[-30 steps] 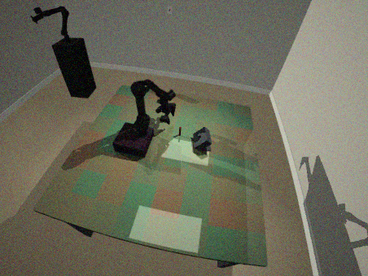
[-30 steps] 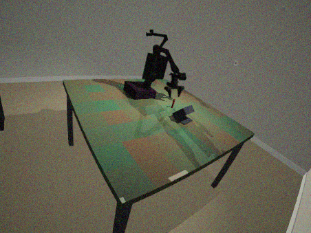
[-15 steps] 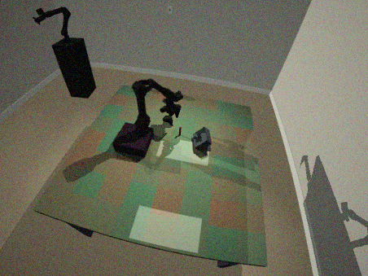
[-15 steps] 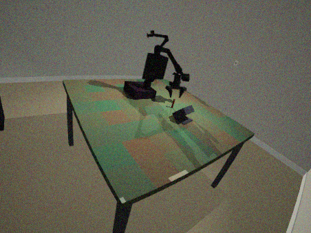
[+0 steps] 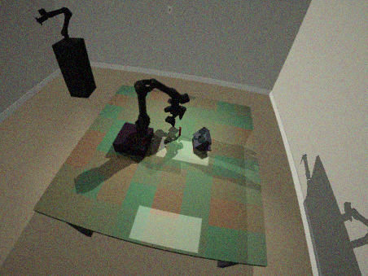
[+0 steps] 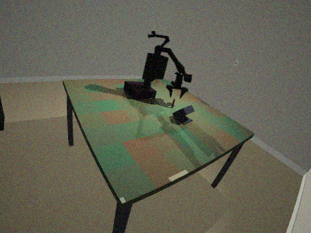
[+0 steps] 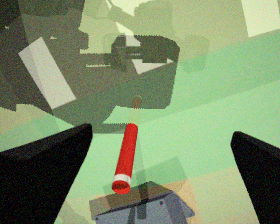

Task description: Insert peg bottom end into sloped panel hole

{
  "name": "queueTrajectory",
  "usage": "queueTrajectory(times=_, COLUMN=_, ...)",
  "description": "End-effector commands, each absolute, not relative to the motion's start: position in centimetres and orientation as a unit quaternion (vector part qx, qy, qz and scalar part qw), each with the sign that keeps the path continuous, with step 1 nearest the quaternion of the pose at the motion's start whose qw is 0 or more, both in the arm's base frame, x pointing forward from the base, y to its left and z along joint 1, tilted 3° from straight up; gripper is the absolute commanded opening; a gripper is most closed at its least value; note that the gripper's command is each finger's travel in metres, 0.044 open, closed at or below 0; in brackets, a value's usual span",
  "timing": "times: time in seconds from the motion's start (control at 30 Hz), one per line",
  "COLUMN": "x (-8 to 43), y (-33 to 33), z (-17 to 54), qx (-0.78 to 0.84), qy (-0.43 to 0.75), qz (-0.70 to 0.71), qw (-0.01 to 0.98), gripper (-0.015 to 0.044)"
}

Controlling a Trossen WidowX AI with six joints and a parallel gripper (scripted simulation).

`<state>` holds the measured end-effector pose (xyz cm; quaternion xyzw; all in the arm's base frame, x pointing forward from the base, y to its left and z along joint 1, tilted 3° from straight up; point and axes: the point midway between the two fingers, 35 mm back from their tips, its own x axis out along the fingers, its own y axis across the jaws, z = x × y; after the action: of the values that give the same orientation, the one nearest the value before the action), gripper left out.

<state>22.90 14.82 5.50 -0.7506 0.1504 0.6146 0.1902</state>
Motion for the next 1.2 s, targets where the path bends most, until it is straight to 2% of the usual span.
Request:
queueTrajectory(times=0.0, x=23.6, y=14.2, z=6.0, qx=-0.741, qy=0.159, qz=0.621, qw=0.201, gripper=0.044)
queueTrajectory(times=0.67, x=26.2, y=9.9, z=8.2, qx=-0.685, qy=0.207, qz=0.65, qw=0.255, gripper=0.044)
queueTrajectory(times=1.17, x=26.5, y=9.9, z=6.6, qx=-0.683, qy=0.209, qz=0.65, qw=0.257, gripper=0.044)
